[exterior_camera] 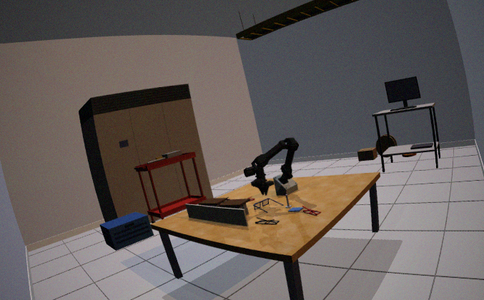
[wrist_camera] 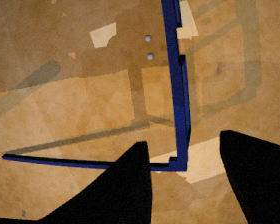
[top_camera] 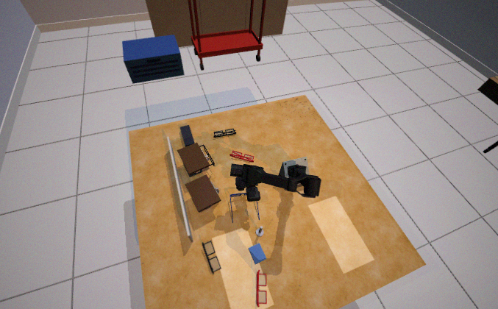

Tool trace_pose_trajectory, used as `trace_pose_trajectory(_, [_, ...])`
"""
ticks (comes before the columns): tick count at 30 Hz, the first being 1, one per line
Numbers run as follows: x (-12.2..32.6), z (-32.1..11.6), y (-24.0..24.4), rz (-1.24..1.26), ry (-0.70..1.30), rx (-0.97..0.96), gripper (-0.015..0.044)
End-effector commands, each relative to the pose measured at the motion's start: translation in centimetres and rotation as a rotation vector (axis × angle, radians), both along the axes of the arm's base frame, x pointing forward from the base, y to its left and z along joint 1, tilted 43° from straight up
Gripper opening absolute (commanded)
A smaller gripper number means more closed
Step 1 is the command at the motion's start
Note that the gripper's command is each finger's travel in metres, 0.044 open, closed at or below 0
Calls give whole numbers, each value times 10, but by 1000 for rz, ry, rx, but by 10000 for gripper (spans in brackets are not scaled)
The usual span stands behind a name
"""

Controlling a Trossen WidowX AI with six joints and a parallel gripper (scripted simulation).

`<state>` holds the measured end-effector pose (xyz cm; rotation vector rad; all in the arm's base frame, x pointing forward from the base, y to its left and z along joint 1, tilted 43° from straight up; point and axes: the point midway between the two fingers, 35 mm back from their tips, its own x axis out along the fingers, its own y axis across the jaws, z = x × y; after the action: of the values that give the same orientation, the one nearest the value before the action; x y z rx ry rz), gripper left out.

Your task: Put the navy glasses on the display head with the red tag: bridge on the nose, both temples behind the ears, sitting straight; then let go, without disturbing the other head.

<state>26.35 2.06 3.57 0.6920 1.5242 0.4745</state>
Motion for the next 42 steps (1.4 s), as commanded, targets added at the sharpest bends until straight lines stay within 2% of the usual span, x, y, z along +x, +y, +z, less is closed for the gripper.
trace_pose_trajectory(1, [0, -3, 3, 3, 1, -2, 140])
trace_pose_trajectory(36, [0, -43, 40, 3, 1, 1, 140])
trace_pose_trajectory(42, [1, -41, 37, 6, -5, -4, 100])
